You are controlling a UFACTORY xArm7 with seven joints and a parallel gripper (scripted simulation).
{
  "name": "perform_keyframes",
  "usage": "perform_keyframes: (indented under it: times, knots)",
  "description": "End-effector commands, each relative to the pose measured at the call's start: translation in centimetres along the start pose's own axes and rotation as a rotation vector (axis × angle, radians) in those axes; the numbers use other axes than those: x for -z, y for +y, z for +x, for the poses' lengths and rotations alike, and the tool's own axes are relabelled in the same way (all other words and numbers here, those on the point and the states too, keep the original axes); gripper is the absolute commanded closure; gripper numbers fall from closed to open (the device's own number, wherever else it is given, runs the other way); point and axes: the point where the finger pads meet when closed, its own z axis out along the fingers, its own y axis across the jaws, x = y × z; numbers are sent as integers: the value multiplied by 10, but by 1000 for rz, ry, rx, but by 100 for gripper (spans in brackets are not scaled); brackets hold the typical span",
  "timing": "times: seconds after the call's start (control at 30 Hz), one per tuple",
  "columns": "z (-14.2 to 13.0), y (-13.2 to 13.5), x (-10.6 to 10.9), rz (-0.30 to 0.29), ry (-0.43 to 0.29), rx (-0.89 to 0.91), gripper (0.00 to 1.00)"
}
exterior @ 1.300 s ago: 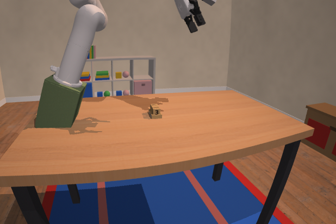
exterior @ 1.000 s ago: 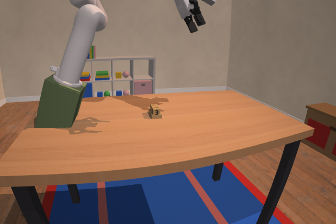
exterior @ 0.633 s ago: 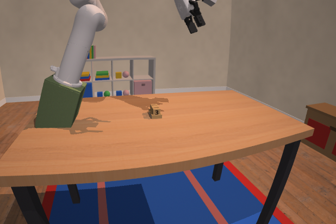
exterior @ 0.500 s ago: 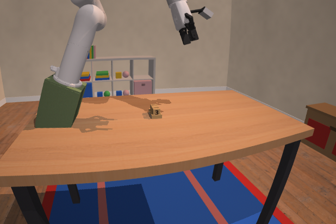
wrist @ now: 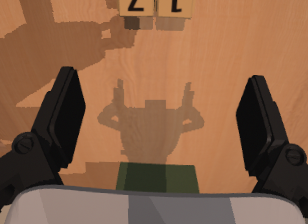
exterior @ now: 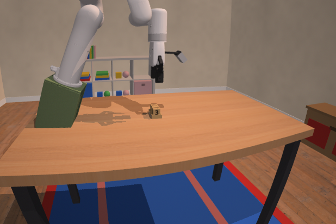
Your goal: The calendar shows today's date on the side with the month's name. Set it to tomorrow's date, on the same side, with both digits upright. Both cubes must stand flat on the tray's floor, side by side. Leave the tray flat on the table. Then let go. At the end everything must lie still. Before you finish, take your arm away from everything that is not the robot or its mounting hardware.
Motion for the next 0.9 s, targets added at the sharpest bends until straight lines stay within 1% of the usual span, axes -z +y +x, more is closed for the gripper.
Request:
perform_keyframes:
  times: [0.0,0.73,0.87]
  knots:
    - [-3,-6,-17,14,-13,2,0]
    - [-3,-6,-17,14,-13,4,0]
    - [-4,-6,-17,13,-13,42,0]
